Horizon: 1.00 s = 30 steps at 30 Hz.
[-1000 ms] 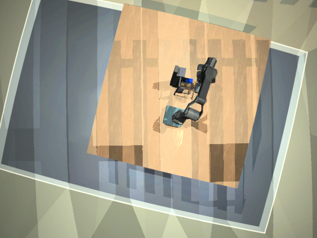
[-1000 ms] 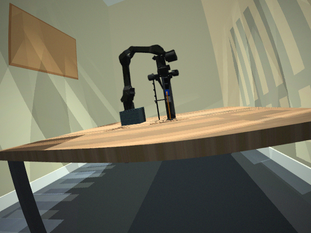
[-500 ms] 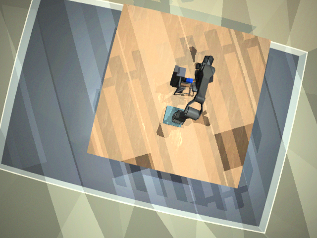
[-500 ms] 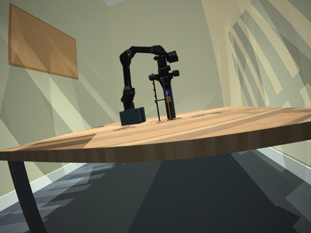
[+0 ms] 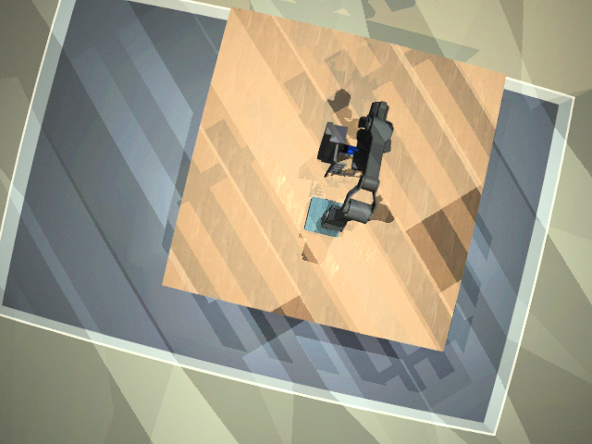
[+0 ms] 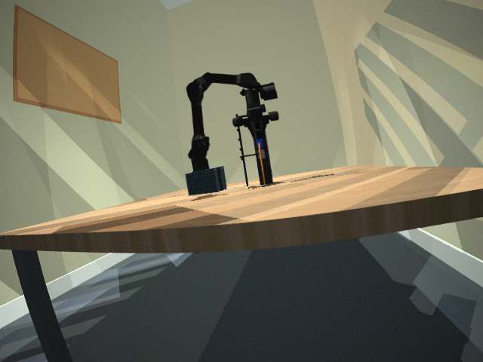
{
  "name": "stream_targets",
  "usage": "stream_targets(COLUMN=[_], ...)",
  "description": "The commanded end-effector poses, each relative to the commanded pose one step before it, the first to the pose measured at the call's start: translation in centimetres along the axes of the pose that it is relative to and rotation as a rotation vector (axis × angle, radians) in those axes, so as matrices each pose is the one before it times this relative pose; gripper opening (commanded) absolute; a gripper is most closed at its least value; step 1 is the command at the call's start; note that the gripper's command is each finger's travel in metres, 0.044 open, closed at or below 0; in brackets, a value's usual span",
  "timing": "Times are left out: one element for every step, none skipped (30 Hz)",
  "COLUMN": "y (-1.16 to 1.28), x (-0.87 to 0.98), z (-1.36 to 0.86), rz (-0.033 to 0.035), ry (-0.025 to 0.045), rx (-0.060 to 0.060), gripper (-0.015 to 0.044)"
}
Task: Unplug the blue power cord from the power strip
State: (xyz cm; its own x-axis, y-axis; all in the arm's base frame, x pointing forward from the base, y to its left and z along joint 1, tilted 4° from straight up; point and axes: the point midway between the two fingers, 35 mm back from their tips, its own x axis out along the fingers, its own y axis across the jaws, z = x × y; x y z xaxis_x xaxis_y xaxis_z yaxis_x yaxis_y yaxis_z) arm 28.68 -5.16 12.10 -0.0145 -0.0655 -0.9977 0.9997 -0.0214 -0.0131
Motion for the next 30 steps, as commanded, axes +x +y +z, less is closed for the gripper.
stream_targets(y=[-0.061, -0.008, -0.005, -0.002, 0.001, 0.001, 0.001, 0.001, 0.001, 0.001, 0.000, -0.001, -0.002, -0.002, -0.002, -0.001, 0.010, 0.000, 0.000, 0.000, 0.000, 0.000, 0.000, 0.000, 0.000, 0.000, 0.000, 0.000, 0.003, 0.007], x=[-0.144, 0.001, 0.001, 0.000, 0.024, 0.049, 0.067, 0.086, 0.109, 0.133, 0.155, 0.164, 0.166, 0.136, 0.082, 0.027, -0.251, 0.000, 0.000, 0.000, 0.000, 0.000, 0.000, 0.000, 0.000, 0.000, 0.000, 0.000, 0.000, -0.001], z=[-0.702, -0.134, -0.081, -0.027, 0.000, 0.000, 0.000, 0.000, 0.000, 0.000, 0.000, 0.000, 0.000, 0.000, 0.000, 0.000, 0.041, 0.000, 0.000, 0.000, 0.000, 0.000, 0.000, 0.000, 0.000, 0.000, 0.000, 0.000, 0.026, 0.051], rz=[0.00536, -0.00002, -0.00001, 0.00000, 0.00000, 0.00000, 0.00000, 0.00000, 0.00000, 0.00000, 0.00000, 0.00000, 0.00000, 0.00000, 0.00000, 0.00000, -0.00240, 0.00000, 0.00000, 0.00000, 0.00000, 0.00000, 0.00000, 0.00000, 0.00000, 0.00000, 0.00000, 0.00000, 0.00001, 0.00003], ry=[0.00367, 0.00013, 0.00008, 0.00003, 0.00000, 0.00000, 0.00000, -0.00001, -0.00001, -0.00001, -0.00001, -0.00001, -0.00001, -0.00001, -0.00001, 0.00000, -0.00289, 0.00000, 0.00000, 0.00000, 0.00000, 0.00000, 0.00000, 0.00000, 0.00000, 0.00000, 0.00000, 0.00000, -0.00001, -0.00002], rx=[0.0047, 0.0000, 0.0000, 0.0000, 0.0000, 0.0000, 0.0000, 0.0000, 0.0000, 0.0000, 0.0000, 0.0000, 0.0000, 0.0000, 0.0000, 0.0000, -0.0057, 0.0000, 0.0000, 0.0000, 0.0000, 0.0000, 0.0000, 0.0000, 0.0000, 0.0000, 0.0000, 0.0000, 0.0000, 0.0000], gripper=[0.0160, 0.0160, 0.0160, 0.0160, 0.0160, 0.0160, 0.0160, 0.0160, 0.0160, 0.0160, 0.0160, 0.0160, 0.0160, 0.0160, 0.0160, 0.0160, 0.0134, 0.0107, 0.0081, 0.0055, 0.0048, 0.0042, 0.0035, 0.0028, 0.0022, 0.0015, 0.0008, 0.0002, 0.0000, 0.0000])
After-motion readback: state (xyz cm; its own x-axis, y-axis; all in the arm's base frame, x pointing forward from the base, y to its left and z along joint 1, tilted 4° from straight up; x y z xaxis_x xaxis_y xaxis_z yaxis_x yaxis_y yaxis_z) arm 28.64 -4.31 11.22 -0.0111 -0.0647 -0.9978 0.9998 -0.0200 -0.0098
